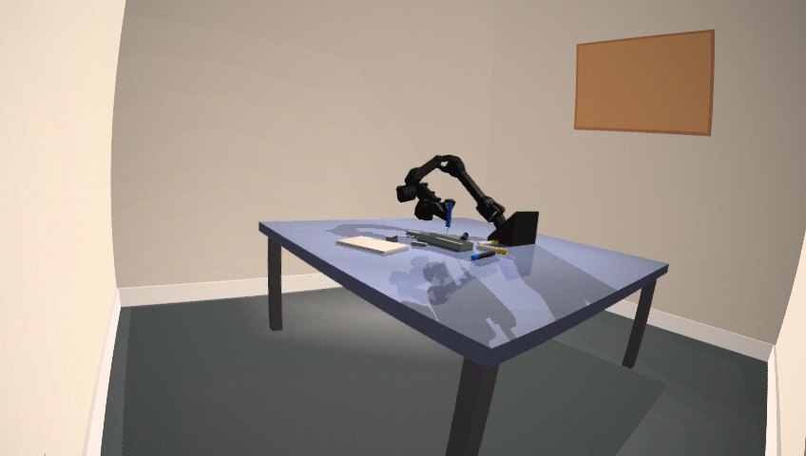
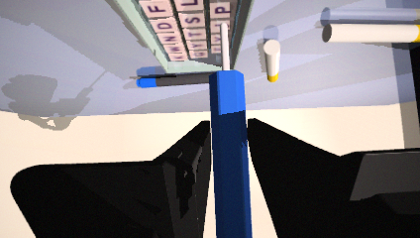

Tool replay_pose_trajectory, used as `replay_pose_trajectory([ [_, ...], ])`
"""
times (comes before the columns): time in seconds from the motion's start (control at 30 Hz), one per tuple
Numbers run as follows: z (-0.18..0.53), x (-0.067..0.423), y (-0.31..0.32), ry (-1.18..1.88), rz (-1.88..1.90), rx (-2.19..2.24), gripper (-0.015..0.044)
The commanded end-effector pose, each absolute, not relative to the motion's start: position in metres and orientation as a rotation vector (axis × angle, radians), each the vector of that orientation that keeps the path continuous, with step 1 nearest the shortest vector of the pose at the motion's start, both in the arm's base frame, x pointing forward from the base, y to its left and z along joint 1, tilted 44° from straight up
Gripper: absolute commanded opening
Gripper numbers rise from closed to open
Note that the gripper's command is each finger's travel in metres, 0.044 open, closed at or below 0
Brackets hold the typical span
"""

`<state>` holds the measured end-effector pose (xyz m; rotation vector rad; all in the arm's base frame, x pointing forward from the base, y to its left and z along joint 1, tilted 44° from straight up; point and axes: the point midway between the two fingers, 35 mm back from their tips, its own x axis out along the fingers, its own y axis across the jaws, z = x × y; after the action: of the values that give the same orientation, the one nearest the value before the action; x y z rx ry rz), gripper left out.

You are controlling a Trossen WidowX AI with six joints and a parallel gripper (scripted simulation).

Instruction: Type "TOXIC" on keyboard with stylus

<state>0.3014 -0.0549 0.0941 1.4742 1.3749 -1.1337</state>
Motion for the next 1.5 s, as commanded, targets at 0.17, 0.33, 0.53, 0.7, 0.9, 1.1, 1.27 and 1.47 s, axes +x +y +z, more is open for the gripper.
replay_pose_trajectory([
  [0.17, 0.088, 0.299, -0.057, 1.385, -1.133, 1.473, 0.0000],
  [0.33, 0.087, 0.299, -0.056, 1.385, -1.133, 1.473, 0.0079],
  [0.53, 0.086, 0.299, -0.057, 1.385, -1.133, 1.473, 0.0081],
  [0.7, 0.083, 0.299, -0.060, 1.385, -1.133, 1.473, 0.0081],
  [0.9, 0.080, 0.299, -0.063, 1.385, -1.133, 1.473, 0.0081],
  [1.1, 0.078, 0.299, -0.065, 1.385, -1.133, 1.472, 0.0081],
  [1.27, 0.077, 0.298, -0.066, 1.384, -1.133, 1.472, 0.0081],
  [1.47, 0.075, 0.298, -0.068, 1.384, -1.133, 1.472, 0.0081],
])
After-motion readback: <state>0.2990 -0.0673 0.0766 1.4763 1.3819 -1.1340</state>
